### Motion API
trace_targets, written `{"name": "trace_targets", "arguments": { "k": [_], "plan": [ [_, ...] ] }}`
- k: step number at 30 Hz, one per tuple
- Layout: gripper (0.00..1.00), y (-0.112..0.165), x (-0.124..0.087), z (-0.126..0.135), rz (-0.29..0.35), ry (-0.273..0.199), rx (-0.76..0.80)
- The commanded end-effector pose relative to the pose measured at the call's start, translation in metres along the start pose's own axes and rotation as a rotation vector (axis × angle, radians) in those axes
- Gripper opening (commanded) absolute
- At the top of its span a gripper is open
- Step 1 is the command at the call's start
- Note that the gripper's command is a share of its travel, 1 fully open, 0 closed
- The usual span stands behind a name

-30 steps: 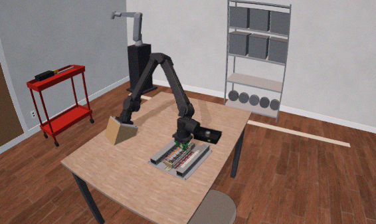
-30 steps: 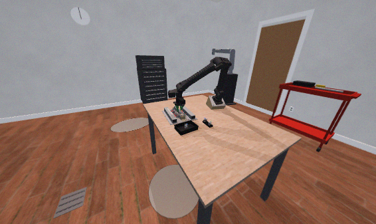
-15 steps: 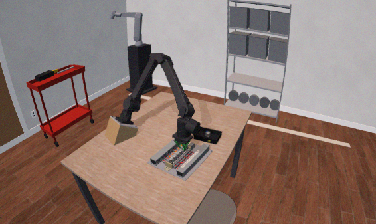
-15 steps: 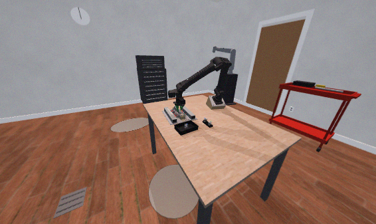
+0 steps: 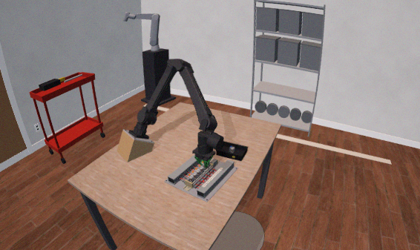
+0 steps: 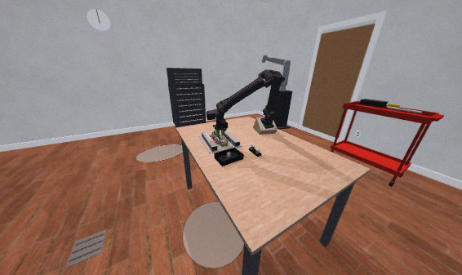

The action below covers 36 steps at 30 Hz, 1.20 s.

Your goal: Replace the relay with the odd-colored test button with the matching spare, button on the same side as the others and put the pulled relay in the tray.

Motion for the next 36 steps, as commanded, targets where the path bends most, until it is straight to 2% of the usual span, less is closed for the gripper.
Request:
{"name": "trace_targets", "arguments": {
  "k": [1, 36],
  "plan": [
    [0.00, -0.0081, -0.0058, -0.0114, 0.009, 0.026, -0.023],
    [0.00, -0.0050, 0.0030, -0.0063, 0.004, 0.010, -0.012]
  ]
}}
Point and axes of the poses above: the point where the finger pads meet when closed, its own x axis out along the fingers, its own z axis across the jaws, y = z × x, the point moved 6 cm from there along -x, back along the fingers, and after that the axes turned 13 degrees about -x, right-handed, at the moved point
